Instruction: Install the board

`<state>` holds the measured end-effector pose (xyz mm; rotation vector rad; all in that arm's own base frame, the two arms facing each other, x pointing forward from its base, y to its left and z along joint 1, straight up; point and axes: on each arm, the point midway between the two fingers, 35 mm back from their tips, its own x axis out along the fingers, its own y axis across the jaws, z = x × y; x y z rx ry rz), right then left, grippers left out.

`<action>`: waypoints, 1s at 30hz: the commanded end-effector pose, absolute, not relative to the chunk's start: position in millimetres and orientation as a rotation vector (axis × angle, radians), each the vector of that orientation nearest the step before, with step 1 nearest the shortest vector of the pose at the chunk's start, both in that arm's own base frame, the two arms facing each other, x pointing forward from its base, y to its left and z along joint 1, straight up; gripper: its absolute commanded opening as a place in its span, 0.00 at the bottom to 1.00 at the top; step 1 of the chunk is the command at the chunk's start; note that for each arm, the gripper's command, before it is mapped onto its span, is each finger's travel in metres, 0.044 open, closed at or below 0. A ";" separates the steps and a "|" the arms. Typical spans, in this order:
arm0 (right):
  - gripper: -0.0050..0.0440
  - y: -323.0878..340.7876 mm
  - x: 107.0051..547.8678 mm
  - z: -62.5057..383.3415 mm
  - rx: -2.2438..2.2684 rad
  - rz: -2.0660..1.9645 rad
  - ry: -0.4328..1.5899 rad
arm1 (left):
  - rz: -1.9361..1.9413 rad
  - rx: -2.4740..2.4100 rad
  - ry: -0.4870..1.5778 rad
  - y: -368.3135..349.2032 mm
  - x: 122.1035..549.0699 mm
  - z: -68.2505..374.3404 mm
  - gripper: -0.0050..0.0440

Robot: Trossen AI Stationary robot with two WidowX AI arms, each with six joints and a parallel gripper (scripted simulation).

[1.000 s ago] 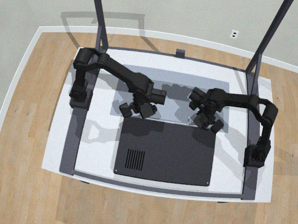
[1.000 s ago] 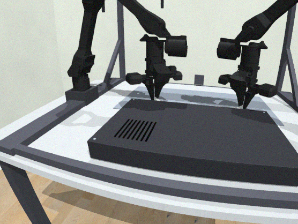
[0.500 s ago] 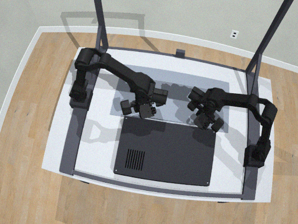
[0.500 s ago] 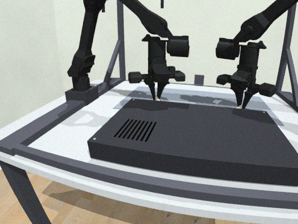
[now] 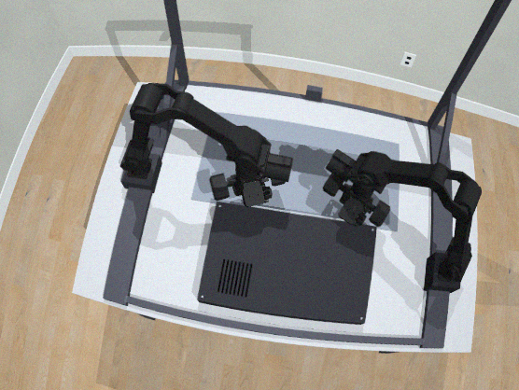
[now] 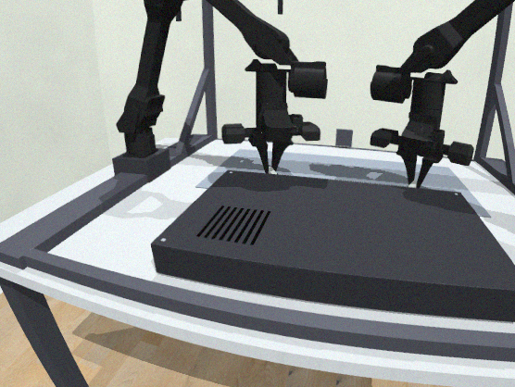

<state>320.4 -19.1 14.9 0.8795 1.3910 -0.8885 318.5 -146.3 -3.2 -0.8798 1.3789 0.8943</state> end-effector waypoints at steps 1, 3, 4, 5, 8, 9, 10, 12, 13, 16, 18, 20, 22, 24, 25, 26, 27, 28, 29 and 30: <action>0.12 -19.9 323.3 21.9 0.890 -0.884 1.373 | 0.884 -0.899 1.373 -149.7 321.1 4.0 0.12; 0.12 -19.1 326.1 20.3 0.892 -0.887 1.378 | 0.882 -0.901 1.371 -150.7 324.3 3.9 0.12; 0.12 -19.1 326.3 20.3 0.901 -0.895 1.374 | 0.891 -0.910 1.368 -150.7 324.5 3.9 0.12; 0.12 -18.9 326.9 20.3 0.918 -0.912 1.367 | 0.908 -0.927 1.360 -150.6 325.1 4.0 0.12; 0.12 -18.6 327.9 20.3 0.944 -0.937 1.355 | 0.935 -0.954 1.348 -150.4 326.2 4.0 0.12; 0.12 -18.7 329.4 20.4 0.981 -0.972 1.338 | 0.969 -0.989 1.331 -150.4 327.7 4.1 0.12; 0.12 -18.4 330.7 20.4 1.012 -1.003 1.322 | 1.001 -1.022 1.316 -150.2 329.0 4.1 0.12; 0.12 -18.6 332.6 20.4 1.052 -1.044 1.300 | 1.041 -1.062 1.295 -150.1 330.8 4.2 0.12; 0.12 -18.8 333.3 20.4 1.068 -1.061 1.291 | 1.057 -1.078 1.286 -150.0 331.5 4.2 0.12; 0.12 -19.2 335.3 20.5 1.112 -1.104 1.267 | 1.114 -1.136 1.254 -149.8 334.1 4.3 0.12; 0.12 -19.3 337.0 20.5 1.146 -1.136 1.247 | 1.135 -1.157 1.243 -149.6 335.6 4.3 0.12; 0.12 -19.5 338.4 20.6 1.171 -1.160 1.233 | 1.162 -1.187 1.226 -149.5 336.8 4.4 0.12; 0.12 -19.5 339.0 20.6 1.183 -1.172 1.226 | 1.167 -1.191 1.223 -149.4 337.0 4.4 0.12; 0.12 -19.5 339.0 20.6 1.183 -1.172 1.226 | 1.165 -1.192 1.223 -149.9 336.9 5.2 0.12; 0.12 -19.5 339.0 20.6 1.183 -1.172 1.226 | 1.165 -1.192 1.223 -149.9 336.9 5.2 0.12; 0.12 -19.5 339.2 21.7 1.184 -1.170 1.223 | 1.165 -1.190 1.223 -149.2 334.4 6.1 0.12; 0.12 -19.5 338.4 21.5 1.184 -1.171 1.224 | 1.164 -1.190 1.223 -149.3 334.4 6.3 0.12; 0.12 -19.5 338.2 21.3 1.184 -1.172 1.225 | 1.164 -1.190 1.223 -149.3 334.4 6.3 0.12; 0.12 -19.5 338.2 21.3 1.184 -1.172 1.225 | 1.164 -1.190 1.223 -149.3 334.4 6.3 0.12; 0.12 -19.5 338.2 21.3 1.184 -1.172 1.225 | 1.164 -1.190 1.223 -149.3 334.4 6.3 0.12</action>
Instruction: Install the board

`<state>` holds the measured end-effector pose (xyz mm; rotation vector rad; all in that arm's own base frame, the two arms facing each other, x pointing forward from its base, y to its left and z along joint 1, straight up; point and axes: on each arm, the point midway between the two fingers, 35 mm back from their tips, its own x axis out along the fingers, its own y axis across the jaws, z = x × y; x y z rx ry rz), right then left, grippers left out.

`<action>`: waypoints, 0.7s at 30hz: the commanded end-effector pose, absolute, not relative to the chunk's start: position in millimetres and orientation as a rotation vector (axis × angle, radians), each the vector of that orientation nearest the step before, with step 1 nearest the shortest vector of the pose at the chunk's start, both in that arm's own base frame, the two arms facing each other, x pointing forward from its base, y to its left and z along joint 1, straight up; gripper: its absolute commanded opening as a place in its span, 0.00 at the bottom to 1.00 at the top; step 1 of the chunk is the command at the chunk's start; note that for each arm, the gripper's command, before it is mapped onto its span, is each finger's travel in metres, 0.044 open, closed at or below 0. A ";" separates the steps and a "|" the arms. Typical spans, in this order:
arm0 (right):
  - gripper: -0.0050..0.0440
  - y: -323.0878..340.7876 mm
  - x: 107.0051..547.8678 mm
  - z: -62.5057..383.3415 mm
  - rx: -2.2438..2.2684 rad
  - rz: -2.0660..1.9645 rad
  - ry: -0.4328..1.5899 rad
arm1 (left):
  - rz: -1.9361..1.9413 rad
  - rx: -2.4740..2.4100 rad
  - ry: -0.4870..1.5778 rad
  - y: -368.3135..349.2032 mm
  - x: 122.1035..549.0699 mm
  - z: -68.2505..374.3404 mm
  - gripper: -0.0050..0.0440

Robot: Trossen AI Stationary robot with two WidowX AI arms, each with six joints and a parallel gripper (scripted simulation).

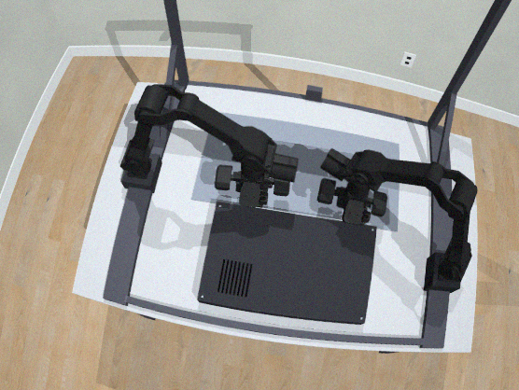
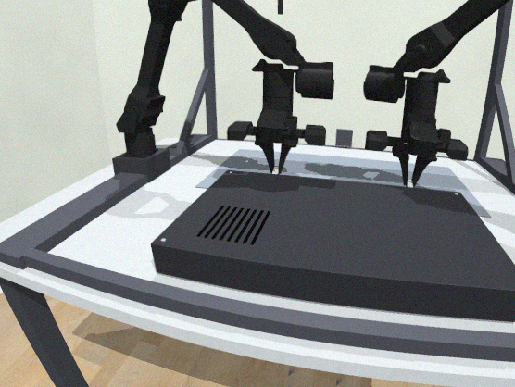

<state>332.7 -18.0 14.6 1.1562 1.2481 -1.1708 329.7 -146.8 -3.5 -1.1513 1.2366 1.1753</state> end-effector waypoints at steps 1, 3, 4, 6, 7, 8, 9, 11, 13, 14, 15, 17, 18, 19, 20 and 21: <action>0.12 -19.5 338.2 21.3 1.184 -1.172 1.225 | 1.164 -1.190 1.223 -149.3 334.4 6.3 0.12; 0.12 -20.8 339.3 20.6 1.186 -1.175 1.224 | 1.167 -1.189 1.223 -149.0 335.2 5.5 0.12; 0.12 -20.8 339.7 20.7 1.196 -1.183 1.219 | 1.175 -1.200 1.217 -148.9 336.1 5.5 0.12; 0.12 -21.3 341.7 20.9 1.238 -1.217 1.196 | 1.211 -1.241 1.194 -148.5 339.1 4.7 0.12; 0.12 -21.7 342.6 21.0 1.256 -1.233 1.186 | 1.227 -1.259 1.183 -148.1 339.9 4.8 0.12; 0.12 -21.8 343.0 21.1 1.264 -1.239 1.181 | 1.230 -1.269 1.178 -148.1 340.5 6.1 0.12; 0.12 -21.8 343.0 21.1 1.264 -1.239 1.181 | 1.230 -1.269 1.178 -147.7 339.6 6.7 0.12; 0.12 -22.1 343.0 21.1 1.262 -1.240 1.180 | 1.231 -1.267 1.179 -147.7 338.5 6.5 0.12; 0.12 -22.3 342.7 23.6 1.264 -1.235 1.174 | 1.230 -1.266 1.179 -148.1 338.3 6.5 0.12; 0.12 -22.2 342.5 23.6 1.264 -1.236 1.174 | 1.230 -1.265 1.179 -148.1 338.3 6.5 0.12; 0.12 -22.2 342.5 23.6 1.264 -1.236 1.174 | 1.230 -1.265 1.179 -148.1 338.3 6.4 0.12; 0.12 -22.2 342.5 23.6 1.264 -1.236 1.174 | 1.230 -1.265 1.179 -148.1 338.3 6.4 0.12; 0.12 -22.2 342.5 23.6 1.264 -1.236 1.174 | 1.230 -1.265 1.179 -148.0 338.3 6.4 0.12; 0.12 -22.2 342.5 23.6 1.264 -1.236 1.174 | 1.230 -1.265 1.179 -148.0 338.3 6.4 0.12; 0.12 -22.2 342.5 23.6 1.264 -1.236 1.174 | 1.230 -1.265 1.179 -148.0 338.3 6.4 0.12; 0.17 -21.1 341.1 23.1 1.257 -1.231 1.178 | 1.223 -1.263 1.177 -147.9 338.4 7.6 0.17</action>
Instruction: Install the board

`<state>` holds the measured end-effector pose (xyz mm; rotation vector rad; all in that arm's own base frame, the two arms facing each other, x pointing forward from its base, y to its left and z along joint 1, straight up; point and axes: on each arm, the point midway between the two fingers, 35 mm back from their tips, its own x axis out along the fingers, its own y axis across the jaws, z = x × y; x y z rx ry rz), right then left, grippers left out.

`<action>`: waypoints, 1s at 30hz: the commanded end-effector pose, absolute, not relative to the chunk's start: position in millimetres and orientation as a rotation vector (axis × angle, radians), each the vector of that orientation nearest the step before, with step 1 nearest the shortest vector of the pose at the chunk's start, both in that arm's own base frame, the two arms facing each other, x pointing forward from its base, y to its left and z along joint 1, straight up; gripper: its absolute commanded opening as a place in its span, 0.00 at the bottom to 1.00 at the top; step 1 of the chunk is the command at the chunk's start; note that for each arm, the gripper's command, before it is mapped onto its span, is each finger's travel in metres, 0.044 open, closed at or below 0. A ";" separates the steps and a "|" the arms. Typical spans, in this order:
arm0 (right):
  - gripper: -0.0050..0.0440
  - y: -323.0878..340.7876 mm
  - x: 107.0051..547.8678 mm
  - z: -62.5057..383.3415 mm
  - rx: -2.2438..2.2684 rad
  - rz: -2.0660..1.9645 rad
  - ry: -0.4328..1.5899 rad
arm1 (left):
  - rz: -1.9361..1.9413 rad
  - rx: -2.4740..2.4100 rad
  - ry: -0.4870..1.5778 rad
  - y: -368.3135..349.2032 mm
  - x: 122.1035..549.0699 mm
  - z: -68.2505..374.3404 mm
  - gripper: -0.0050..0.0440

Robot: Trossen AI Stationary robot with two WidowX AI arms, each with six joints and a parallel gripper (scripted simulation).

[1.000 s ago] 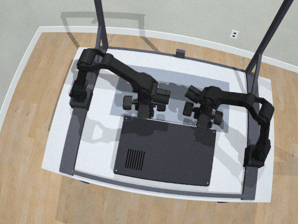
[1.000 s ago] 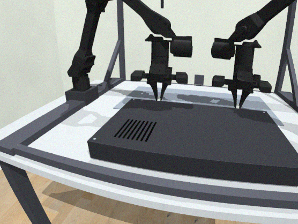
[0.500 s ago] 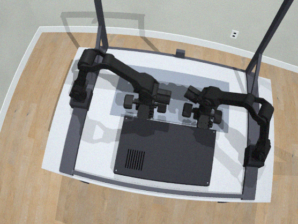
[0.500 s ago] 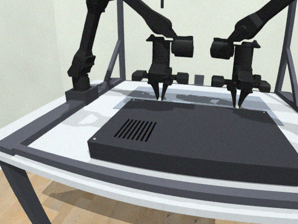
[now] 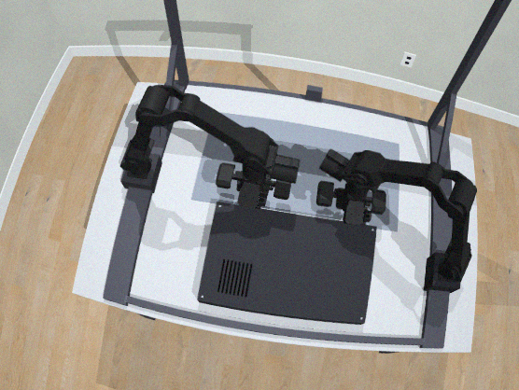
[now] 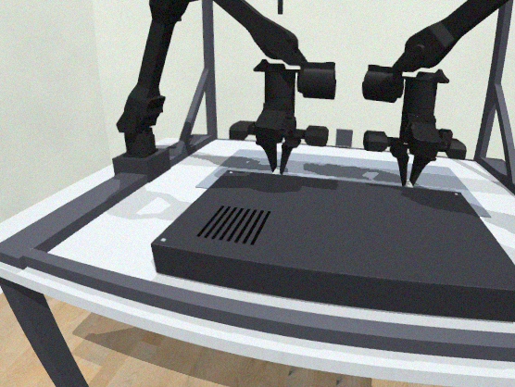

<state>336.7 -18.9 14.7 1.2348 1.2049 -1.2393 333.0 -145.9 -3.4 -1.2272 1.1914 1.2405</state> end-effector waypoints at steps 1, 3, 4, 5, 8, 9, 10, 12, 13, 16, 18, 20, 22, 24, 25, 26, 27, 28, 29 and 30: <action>0.22 -21.1 341.1 23.1 1.257 -1.231 1.178 | 1.223 -1.263 1.177 -147.9 338.4 7.6 0.21; 0.31 -21.1 341.1 23.1 1.257 -1.231 1.178 | 1.223 -1.263 1.177 -147.9 338.4 7.6 0.31; 0.36 -21.1 341.1 23.1 1.257 -1.231 1.178 | 1.223 -1.263 1.177 -147.9 338.4 7.6 0.36; 0.41 -21.1 341.1 23.1 1.257 -1.231 1.178 | 1.223 -1.263 1.177 -147.9 338.4 7.6 0.41; 0.46 -22.6 345.0 32.7 1.272 -1.221 1.157 | 1.205 -1.283 1.166 -149.6 342.3 17.9 0.46; 0.51 -21.7 344.9 37.9 1.268 -1.216 1.160 | 1.204 -1.282 1.167 -149.6 342.1 23.1 0.51; 0.52 -21.5 344.7 44.8 1.267 -1.216 1.160 | 1.204 -1.282 1.167 -149.5 341.9 29.9 0.51; 0.52 -21.5 344.3 57.9 1.267 -1.216 1.160 | 1.204 -1.282 1.167 -149.3 341.3 45.9 0.51; 0.52 -21.5 344.1 64.0 1.267 -1.216 1.160 | 1.204 -1.282 1.167 -149.1 340.9 54.1 0.51; 0.52 -21.4 343.4 83.2 1.267 -1.215 1.160 | 1.204 -1.282 1.167 -148.8 340.1 72.5 0.51; 0.56 -21.3 343.3 88.4 1.267 -1.215 1.160 | 1.204 -1.282 1.167 -148.8 340.1 75.9 0.51; 0.66 -22.5 339.7 86.5 1.240 -1.205 1.170 | 1.215 -1.260 1.179 -147.1 337.5 68.4 0.51; 0.76 -21.8 338.8 87.2 1.202 -1.170 1.180 | 1.182 -1.255 1.182 -144.9 335.9 72.8 0.51; 0.81 -21.6 335.0 85.1 1.164 -1.145 1.196 | 1.142 -1.246 1.187 -144.2 337.1 75.6 0.51; 0.81 -21.6 335.0 85.1 1.164 -1.145 1.196 | 1.142 -1.246 1.187 -144.2 337.1 75.6 0.51; 0.86 -22.2 334.0 86.1 1.121 -1.103 1.204 | 1.088 -1.230 1.194 -143.2 337.9 79.6 0.51; 0.91 -22.7 332.6 87.0 1.074 -1.059 1.213 | 1.028 -1.210 1.198 -141.8 338.8 84.1 0.51; 0.96 -23.3 331.2 88.1 1.030 -1.018 1.221 | 0.969 -1.188 1.199 -140.4 339.7 88.6 0.51; 1.00 -23.8 330.0 88.9 0.988 -0.978 1.227 | 0.913 -1.167 1.199 -139.1 340.4 93.0 0.51; 1.00 -24.1 328.9 89.5 0.947 -0.939 1.233 | 0.857 -1.146 1.200 -138.2 340.8 97.3 0.51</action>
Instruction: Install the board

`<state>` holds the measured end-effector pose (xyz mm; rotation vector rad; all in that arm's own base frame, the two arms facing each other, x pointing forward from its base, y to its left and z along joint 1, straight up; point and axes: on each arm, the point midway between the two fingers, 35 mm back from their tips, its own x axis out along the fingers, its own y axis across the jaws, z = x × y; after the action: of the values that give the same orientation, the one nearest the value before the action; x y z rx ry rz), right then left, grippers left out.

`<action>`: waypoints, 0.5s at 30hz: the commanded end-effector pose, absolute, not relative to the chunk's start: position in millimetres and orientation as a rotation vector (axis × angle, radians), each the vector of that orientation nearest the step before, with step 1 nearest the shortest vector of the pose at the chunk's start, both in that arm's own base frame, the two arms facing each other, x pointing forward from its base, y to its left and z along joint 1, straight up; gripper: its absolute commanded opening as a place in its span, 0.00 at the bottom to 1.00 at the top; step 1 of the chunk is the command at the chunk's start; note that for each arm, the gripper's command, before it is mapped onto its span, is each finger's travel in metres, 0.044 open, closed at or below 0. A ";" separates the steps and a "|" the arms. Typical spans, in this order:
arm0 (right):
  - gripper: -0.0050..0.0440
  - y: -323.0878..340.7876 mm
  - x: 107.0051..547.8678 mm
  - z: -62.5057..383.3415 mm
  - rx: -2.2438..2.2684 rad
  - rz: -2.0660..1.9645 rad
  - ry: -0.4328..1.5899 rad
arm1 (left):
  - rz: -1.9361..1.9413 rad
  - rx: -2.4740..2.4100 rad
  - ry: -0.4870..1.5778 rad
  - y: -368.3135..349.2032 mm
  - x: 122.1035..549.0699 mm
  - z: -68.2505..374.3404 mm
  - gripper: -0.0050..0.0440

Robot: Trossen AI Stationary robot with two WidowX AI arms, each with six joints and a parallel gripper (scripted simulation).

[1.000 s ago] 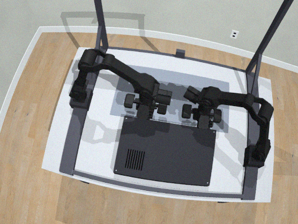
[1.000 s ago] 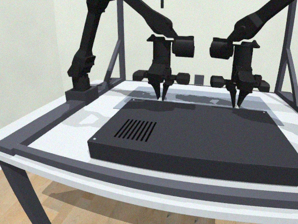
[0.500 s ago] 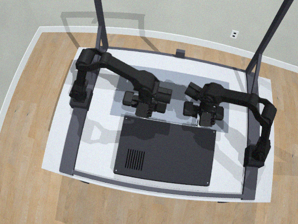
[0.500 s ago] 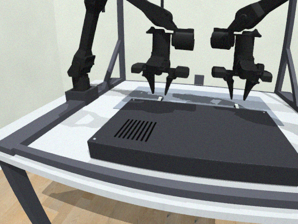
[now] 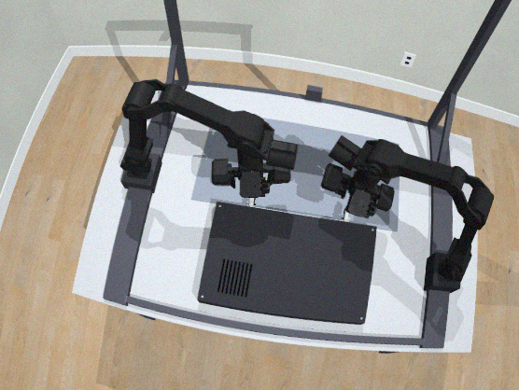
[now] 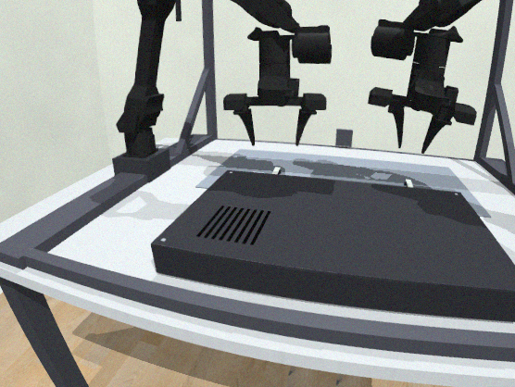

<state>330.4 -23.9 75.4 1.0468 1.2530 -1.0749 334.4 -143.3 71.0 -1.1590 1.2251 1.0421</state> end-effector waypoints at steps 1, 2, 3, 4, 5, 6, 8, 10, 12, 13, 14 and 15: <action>1.00 -24.9 327.6 90.5 0.907 -0.902 1.237 | 0.802 -1.123 1.197 -137.1 341.3 101.7 0.51; 1.00 -25.9 326.4 91.1 0.868 -0.865 1.241 | 0.749 -1.099 1.192 -135.8 341.7 106.1 0.51; 1.00 -27.1 324.9 92.1 0.830 -0.830 1.244 | 0.696 -1.074 1.185 -134.5 342.1 110.5 0.51; 1.00 -27.6 323.8 92.8 0.791 -0.792 1.246 | 0.645 -1.047 1.176 -133.1 342.3 114.9 0.51; 1.00 -29.4 322.4 93.6 0.754 -0.759 1.248 | 0.595 -1.020 1.166 -131.8 342.5 119.3 0.51; 1.00 -30.0 321.2 94.4 0.716 -0.722 1.249 | 0.546 -0.991 1.153 -130.3 342.6 123.7 0.51; 1.00 -30.6 318.9 95.7 0.643 -0.647 1.253 | 0.452 -0.932 1.124 -127.4 342.5 132.5 0.51; 1.00 -32.0 316.4 97.2 0.568 -0.576 1.252 | 0.363 -0.869 1.089 -124.4 342.1 141.4 0.51; 1.00 -32.0 316.4 97.2 0.568 -0.576 1.252 | 0.363 -0.869 1.089 -124.4 342.1 141.4 0.51; 1.00 -32.0 315.3 97.8 0.533 -0.538 1.252 | 0.320 -0.836 1.070 -122.8 341.7 145.8 0.51; 1.00 -32.9 314.0 98.7 0.497 -0.503 1.251 | 0.279 -0.803 1.049 -121.2 341.3 150.2 0.51; 1.00 -33.6 312.9 99.3 0.460 -0.468 1.248 | 0.240 -0.768 1.028 -119.6 340.7 154.6 0.51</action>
<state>315.3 -30.2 88.3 0.5361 1.2892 -0.5738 340.6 -126.0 134.5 -0.8298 1.1048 0.3726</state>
